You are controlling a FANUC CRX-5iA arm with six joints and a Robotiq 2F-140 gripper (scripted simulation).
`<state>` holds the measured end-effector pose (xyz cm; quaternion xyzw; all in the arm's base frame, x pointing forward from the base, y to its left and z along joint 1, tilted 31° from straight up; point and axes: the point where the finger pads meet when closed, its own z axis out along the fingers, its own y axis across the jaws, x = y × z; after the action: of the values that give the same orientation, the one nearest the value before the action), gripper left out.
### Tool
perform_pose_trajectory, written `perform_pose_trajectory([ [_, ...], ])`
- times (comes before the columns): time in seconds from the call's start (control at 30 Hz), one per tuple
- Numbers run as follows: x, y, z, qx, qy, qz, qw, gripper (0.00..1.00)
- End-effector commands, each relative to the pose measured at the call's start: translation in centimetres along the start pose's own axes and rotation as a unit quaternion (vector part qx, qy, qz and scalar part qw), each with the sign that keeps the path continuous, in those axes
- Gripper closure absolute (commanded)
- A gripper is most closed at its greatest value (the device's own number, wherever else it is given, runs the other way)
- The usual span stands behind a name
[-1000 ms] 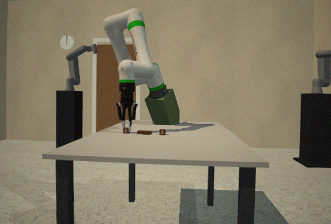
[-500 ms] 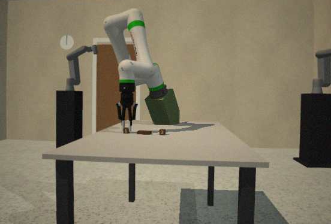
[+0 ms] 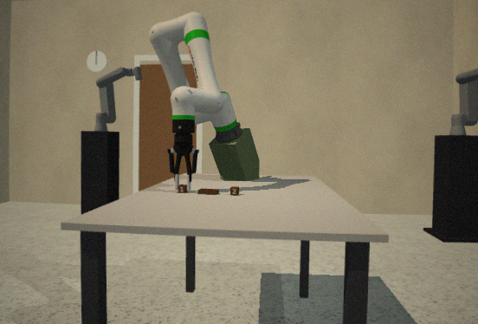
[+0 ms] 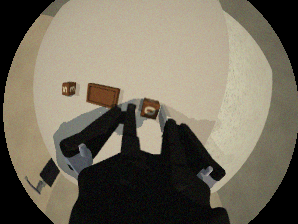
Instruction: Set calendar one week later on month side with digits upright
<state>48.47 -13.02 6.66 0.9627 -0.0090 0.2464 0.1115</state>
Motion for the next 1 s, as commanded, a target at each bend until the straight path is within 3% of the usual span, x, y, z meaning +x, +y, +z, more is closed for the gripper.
perform_pose_trajectory([
  [0.0,0.0,0.0,0.0,0.000,0.000,0.000,1.000,0.71],
  [0.37,0.0,0.0,-1.4,0.000,0.000,0.000,1.000,0.71],
  [0.77,0.0,0.0,-7.4,0.000,0.000,0.000,1.000,0.71],
  [0.97,0.0,0.0,-8.7,0.000,0.000,0.000,1.000,0.71],
])
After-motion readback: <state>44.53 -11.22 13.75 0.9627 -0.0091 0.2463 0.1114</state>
